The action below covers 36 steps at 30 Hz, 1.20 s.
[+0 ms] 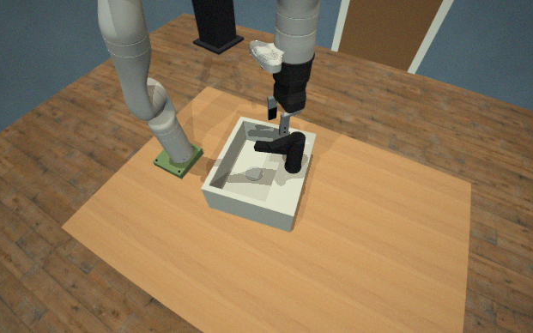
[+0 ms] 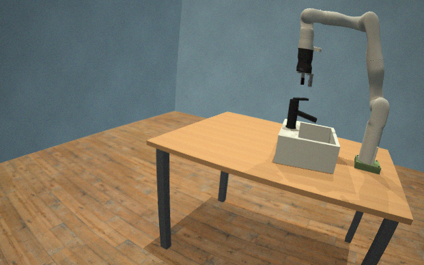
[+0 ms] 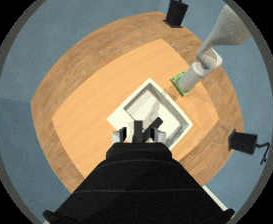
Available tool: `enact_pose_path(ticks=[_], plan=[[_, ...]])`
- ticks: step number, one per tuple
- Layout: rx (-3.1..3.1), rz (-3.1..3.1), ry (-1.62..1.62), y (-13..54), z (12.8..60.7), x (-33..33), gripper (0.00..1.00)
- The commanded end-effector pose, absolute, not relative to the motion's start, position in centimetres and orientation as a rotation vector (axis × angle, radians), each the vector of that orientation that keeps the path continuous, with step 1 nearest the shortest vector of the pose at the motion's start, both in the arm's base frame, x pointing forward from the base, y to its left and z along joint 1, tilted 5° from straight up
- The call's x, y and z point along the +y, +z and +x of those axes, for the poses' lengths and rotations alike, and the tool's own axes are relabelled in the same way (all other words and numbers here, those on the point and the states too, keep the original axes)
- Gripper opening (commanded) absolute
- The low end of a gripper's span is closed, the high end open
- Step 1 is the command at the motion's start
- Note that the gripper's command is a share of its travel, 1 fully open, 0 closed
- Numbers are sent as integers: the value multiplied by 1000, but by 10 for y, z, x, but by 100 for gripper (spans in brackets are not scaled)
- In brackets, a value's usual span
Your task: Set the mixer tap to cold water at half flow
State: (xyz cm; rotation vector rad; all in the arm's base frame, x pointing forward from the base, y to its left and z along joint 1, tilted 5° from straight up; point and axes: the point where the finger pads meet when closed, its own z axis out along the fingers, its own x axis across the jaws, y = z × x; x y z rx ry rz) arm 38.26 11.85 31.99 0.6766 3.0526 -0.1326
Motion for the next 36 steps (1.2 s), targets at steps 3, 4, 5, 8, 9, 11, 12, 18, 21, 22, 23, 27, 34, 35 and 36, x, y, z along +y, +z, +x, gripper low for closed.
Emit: enact_pose_path(ticks=[3,4,5,8,9,11,12,18,21,22,23,27,34,35,36], plan=[[3051,676,-131,321,383,119,100],[3051,676,-131,321,383,119,100],[3051,676,-131,321,383,119,100],[3051,676,-131,321,383,119,100],[3051,676,-131,321,383,119,100],[3051,676,-131,320,383,119,100],[3051,676,-131,320,383,119,100],[3051,676,-131,319,383,118,100],[3051,676,-130,318,383,118,100],[3051,676,-130,317,383,118,100],[3051,676,-130,316,383,118,100],[3051,676,-130,312,383,118,100],[3051,676,-130,302,383,117,100],[3051,676,-130,302,383,117,100],[3051,676,-130,302,383,117,100]])
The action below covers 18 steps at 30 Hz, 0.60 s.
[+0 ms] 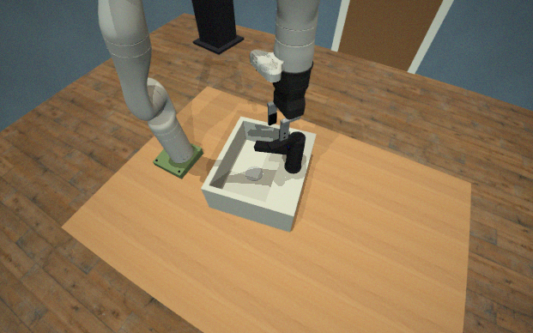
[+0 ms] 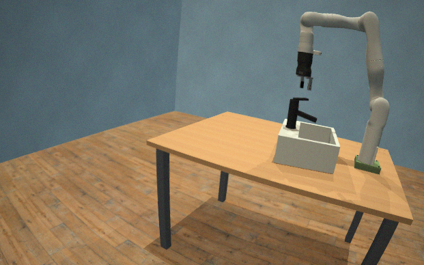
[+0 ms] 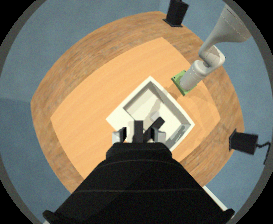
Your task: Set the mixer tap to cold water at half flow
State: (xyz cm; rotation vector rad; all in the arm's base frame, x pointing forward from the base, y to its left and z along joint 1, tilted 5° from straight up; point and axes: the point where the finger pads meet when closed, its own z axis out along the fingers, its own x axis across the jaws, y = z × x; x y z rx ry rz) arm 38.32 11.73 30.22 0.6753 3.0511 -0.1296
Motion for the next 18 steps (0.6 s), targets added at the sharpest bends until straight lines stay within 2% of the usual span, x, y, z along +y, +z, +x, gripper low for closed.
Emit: enact_pose_path(ticks=[1,18], plan=[[3051,676,-130,300,383,117,100],[3051,676,-130,276,383,115,100]])
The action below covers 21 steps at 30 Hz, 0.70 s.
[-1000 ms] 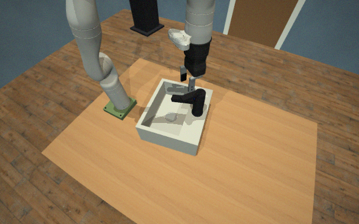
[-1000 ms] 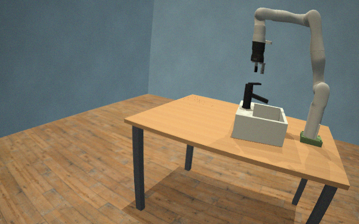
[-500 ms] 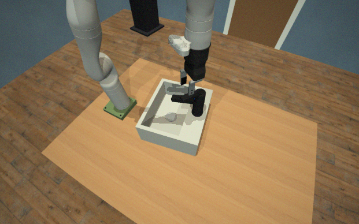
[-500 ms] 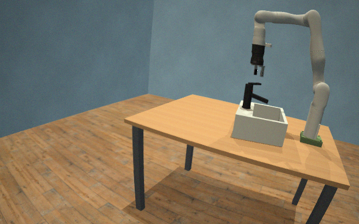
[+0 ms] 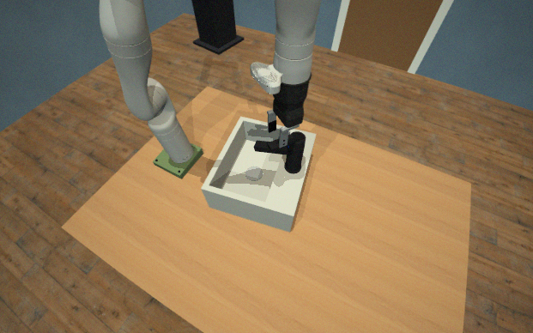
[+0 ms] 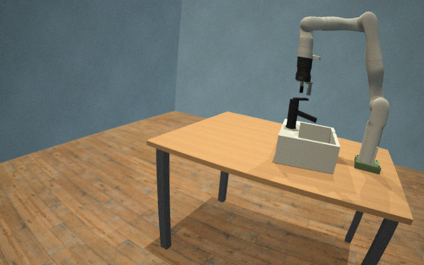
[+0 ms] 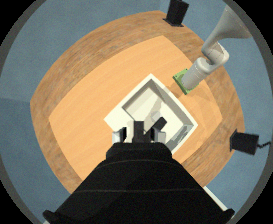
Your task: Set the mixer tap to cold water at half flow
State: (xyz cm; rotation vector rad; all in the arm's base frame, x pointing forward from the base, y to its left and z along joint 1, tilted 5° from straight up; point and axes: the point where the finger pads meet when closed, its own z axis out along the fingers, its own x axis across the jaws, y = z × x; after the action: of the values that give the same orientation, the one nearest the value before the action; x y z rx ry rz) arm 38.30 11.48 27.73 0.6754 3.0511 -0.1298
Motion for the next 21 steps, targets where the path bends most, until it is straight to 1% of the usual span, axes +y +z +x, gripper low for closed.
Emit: enact_pose_path(ticks=[1,21], plan=[[3051,676,-130,275,383,114,100],[3051,676,-130,266,383,114,100]])
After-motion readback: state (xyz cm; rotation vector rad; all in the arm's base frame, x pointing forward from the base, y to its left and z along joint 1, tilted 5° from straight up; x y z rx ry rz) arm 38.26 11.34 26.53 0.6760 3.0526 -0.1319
